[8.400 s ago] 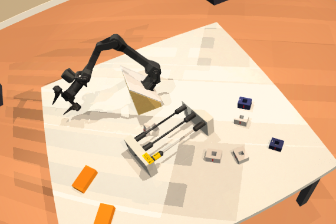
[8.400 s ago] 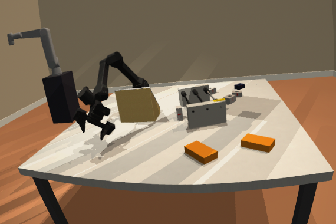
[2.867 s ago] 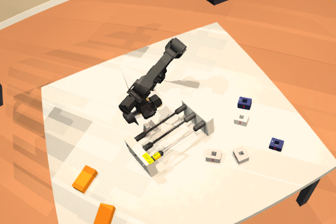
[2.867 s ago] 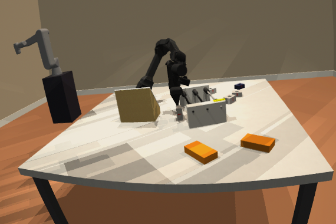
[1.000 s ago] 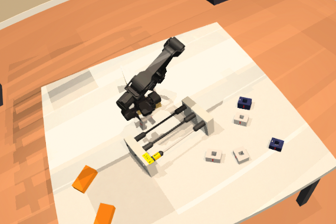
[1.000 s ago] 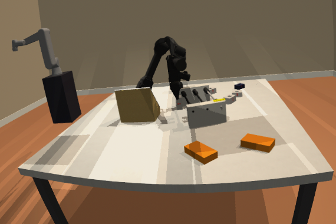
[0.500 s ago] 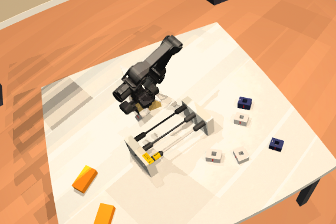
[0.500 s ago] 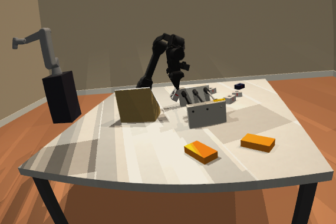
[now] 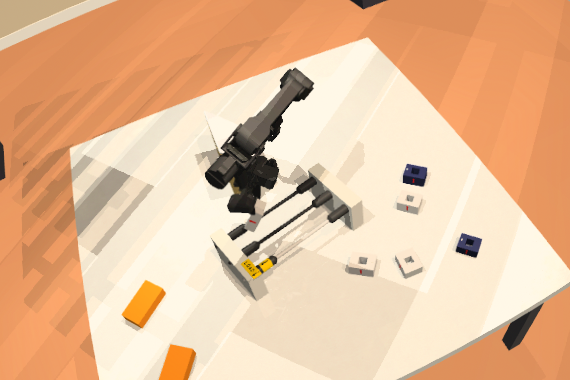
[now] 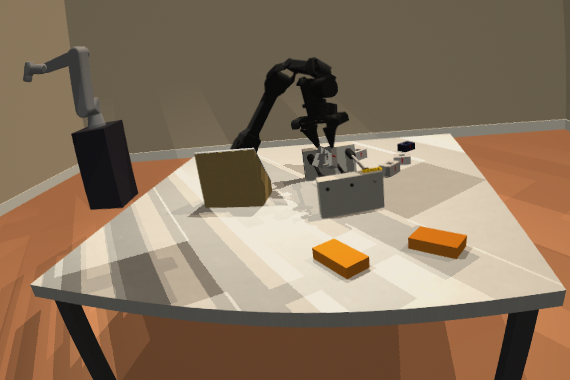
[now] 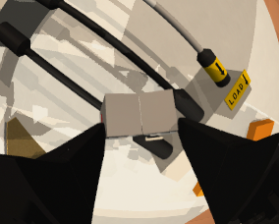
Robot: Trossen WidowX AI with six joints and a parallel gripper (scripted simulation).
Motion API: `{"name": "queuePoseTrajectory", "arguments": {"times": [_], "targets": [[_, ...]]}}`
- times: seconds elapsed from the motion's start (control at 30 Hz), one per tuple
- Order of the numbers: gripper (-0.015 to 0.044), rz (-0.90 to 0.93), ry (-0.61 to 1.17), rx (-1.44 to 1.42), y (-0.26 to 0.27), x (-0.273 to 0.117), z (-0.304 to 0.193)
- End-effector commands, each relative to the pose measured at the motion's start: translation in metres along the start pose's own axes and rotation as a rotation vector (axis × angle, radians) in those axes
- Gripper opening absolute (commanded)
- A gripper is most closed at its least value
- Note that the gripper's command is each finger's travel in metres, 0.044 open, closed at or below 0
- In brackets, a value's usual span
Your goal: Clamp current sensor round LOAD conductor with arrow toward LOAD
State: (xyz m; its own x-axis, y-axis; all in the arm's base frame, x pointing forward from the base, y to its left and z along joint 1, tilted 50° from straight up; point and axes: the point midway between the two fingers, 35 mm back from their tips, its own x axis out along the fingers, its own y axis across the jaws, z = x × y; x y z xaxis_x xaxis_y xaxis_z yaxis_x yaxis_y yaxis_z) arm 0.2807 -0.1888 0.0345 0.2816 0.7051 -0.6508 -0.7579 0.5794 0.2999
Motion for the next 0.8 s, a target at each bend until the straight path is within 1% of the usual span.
{"name": "queuePoseTrajectory", "arguments": {"times": [0.0, 0.43, 0.77], "targets": [[0.0000, -0.024, -0.024, -0.170, -0.013, 0.003, 0.015], [0.0000, -0.107, -0.095, -0.789, -0.047, 0.017, 0.070], [0.0000, -0.112, -0.098, -0.821, -0.050, 0.025, 0.074]]}}
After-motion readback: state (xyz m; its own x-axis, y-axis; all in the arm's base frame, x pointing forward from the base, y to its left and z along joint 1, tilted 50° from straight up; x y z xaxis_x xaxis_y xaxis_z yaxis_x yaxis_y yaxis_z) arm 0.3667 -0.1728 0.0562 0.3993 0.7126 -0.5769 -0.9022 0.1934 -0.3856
